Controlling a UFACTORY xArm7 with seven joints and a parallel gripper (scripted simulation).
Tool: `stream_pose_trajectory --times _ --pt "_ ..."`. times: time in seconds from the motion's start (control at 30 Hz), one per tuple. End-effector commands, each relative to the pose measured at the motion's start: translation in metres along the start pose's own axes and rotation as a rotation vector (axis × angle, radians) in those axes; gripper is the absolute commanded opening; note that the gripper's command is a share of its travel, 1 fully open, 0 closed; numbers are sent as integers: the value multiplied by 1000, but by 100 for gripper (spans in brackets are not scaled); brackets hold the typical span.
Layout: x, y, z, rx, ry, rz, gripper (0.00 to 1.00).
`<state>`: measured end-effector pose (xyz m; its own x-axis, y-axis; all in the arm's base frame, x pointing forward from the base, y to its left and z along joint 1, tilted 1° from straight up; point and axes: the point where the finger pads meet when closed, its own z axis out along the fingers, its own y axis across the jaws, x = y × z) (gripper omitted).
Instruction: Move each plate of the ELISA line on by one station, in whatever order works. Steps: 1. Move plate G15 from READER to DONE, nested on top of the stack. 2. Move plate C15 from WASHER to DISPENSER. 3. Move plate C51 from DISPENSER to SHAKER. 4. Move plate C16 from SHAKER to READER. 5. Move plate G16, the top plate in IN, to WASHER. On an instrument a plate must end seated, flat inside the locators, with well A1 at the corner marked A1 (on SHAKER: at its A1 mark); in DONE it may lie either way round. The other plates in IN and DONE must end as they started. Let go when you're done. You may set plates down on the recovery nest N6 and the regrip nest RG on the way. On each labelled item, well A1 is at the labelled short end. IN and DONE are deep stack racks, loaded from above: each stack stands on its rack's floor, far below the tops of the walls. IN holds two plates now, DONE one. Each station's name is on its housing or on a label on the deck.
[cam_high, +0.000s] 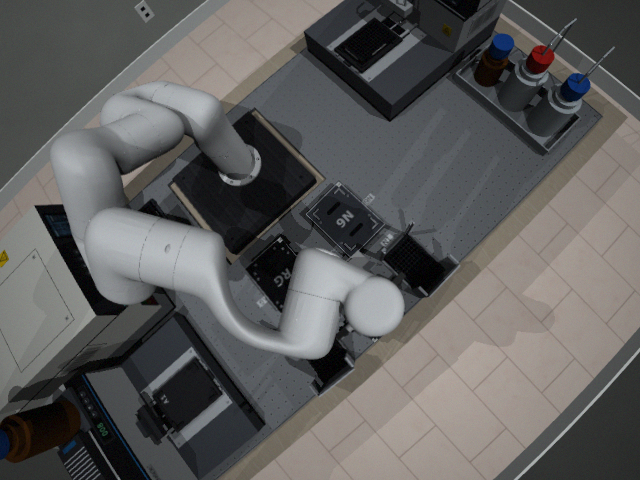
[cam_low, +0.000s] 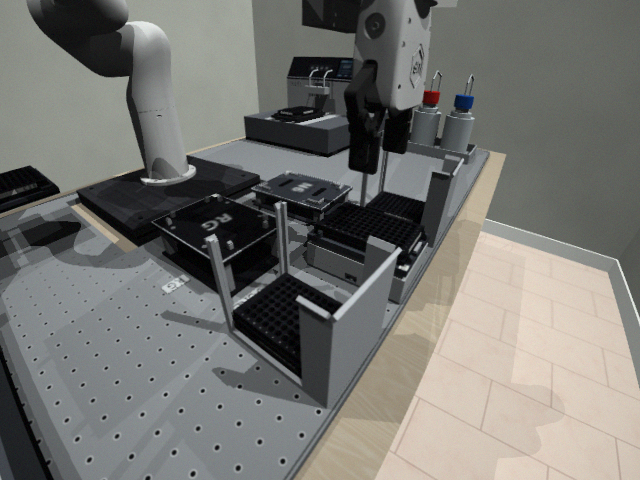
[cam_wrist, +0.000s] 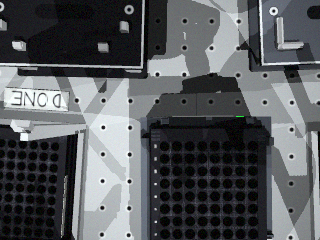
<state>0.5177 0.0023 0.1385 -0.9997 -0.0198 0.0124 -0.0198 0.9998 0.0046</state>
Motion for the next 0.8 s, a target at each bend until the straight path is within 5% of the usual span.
stream_pose_trajectory --times 0.0,0.77 --pt "-1 0 -8 0 -5 0 100" --pt "-1 0 -33 0 -5 0 100"
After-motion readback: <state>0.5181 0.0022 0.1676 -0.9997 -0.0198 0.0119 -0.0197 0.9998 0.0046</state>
